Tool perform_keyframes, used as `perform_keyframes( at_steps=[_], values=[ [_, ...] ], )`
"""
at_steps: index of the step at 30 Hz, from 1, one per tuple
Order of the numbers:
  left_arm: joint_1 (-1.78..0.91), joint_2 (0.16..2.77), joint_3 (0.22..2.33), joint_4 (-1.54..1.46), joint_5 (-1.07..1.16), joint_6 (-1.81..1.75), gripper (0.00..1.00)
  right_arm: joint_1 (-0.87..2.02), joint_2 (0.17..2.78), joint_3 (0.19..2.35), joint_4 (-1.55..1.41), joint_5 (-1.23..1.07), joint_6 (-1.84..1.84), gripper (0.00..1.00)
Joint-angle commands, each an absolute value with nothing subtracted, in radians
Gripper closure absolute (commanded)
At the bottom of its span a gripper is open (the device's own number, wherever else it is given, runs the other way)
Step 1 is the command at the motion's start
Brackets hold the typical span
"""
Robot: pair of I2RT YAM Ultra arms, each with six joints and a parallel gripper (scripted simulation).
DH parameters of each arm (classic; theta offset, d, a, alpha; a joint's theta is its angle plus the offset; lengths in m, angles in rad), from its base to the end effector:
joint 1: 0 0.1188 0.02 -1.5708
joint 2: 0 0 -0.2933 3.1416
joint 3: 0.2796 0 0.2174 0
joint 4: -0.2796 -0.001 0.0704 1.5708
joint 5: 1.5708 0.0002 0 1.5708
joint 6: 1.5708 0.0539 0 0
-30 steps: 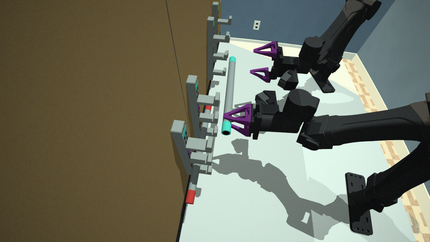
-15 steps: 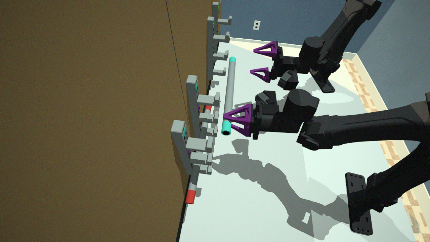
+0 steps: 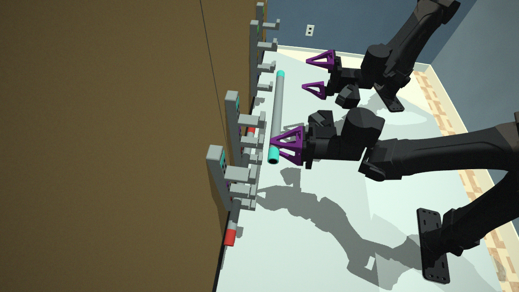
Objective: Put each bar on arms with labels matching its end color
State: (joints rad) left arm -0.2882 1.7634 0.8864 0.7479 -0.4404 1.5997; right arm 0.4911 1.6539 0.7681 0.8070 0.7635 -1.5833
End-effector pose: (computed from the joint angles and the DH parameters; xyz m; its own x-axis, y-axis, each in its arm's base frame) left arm 0.3654 -0.0833 0.2689 -0.1446 0.9860 0.0835 0.1277 -0.0651 0.9897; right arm 0.3099 0.1246 0.2784 -0.2663 -0.9616 0.0669 -0.0727 -0.0491 -0.9961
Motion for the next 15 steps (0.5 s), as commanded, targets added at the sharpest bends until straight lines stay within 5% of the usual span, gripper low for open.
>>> perform_keyframes(
  at_steps=[1, 15],
  values=[
    [-0.294, 1.700, 0.905, 0.797, -0.440, 1.571, 1.00, 0.500, 1.617, 0.769, 0.846, 0.768, -1.572, 0.00],
    [-0.294, 1.689, 0.912, 0.779, -0.440, 1.571, 1.00, 0.487, 1.610, 0.761, 0.847, 0.756, -1.573, 0.00]
  ],
)
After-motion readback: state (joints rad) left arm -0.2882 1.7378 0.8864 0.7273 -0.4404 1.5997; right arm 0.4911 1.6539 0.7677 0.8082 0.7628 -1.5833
